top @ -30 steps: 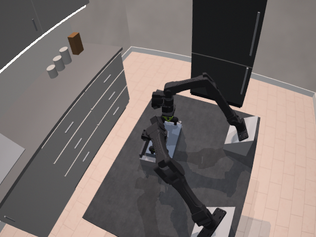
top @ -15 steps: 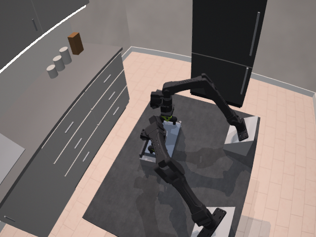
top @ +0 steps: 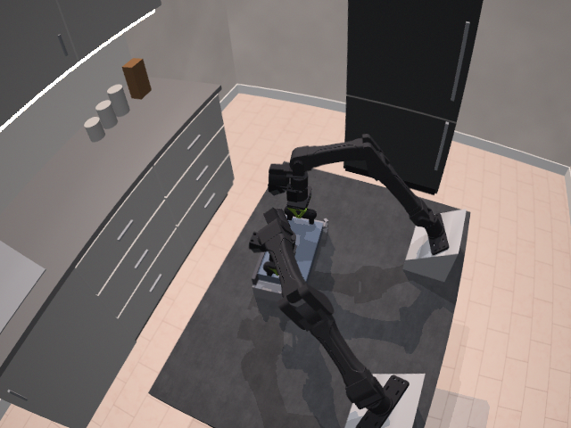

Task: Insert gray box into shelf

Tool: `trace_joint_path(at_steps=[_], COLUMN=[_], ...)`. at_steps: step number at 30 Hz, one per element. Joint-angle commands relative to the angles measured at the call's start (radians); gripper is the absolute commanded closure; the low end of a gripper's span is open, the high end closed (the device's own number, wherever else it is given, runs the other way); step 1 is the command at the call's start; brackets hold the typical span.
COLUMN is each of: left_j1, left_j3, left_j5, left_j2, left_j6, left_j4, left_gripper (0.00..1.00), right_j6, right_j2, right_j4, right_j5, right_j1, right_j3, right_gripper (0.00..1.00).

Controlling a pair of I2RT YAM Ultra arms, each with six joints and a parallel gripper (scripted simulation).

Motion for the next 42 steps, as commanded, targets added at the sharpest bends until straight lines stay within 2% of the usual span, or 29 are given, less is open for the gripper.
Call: trace_joint_path(at_steps=[1, 9, 10, 11, 25, 42], left_j1=[-0.038, -0.038, -0.038, -0.037, -0.035, -0.033], left_j3=[0.073, 0.079, 0.048, 0.064, 0.040, 0.034], left_j5=[-0.008, -0.009, -0.009, -0.009, -0.012, -0.021], left_j2=[-0.037, -0.032, -0.088, -0.073, -0.085, -0.076], left_j6=[0.016, 0.014, 0.010, 0.013, 0.010, 0.009], left_j4=[0.014, 0.012, 0.060, 0.022, 0.067, 0.057], left_gripper=[0.84, 0.84, 0.84, 0.84, 0.84, 0.84], right_j6=[-0.018, -0.017, -0.017, -0.017, -0.020, -0.017], right_j2=[-0.039, -0.050, -0.050, -0.050, -0.051, -0.050], right_j4=[0.002, 0.019, 0.019, 0.019, 0.028, 0.035], right_j5=[-0.018, -0.018, -0.018, -0.018, -0.013, 0.005], right_j1=[0.013, 0.021, 0.021, 0.021, -0.008, 0.021], right_j3=[0.063, 0.065, 0.065, 0.064, 0.055, 0.045], right_gripper=[0.84, 0.84, 0.84, 0.84, 0.84, 0.84])
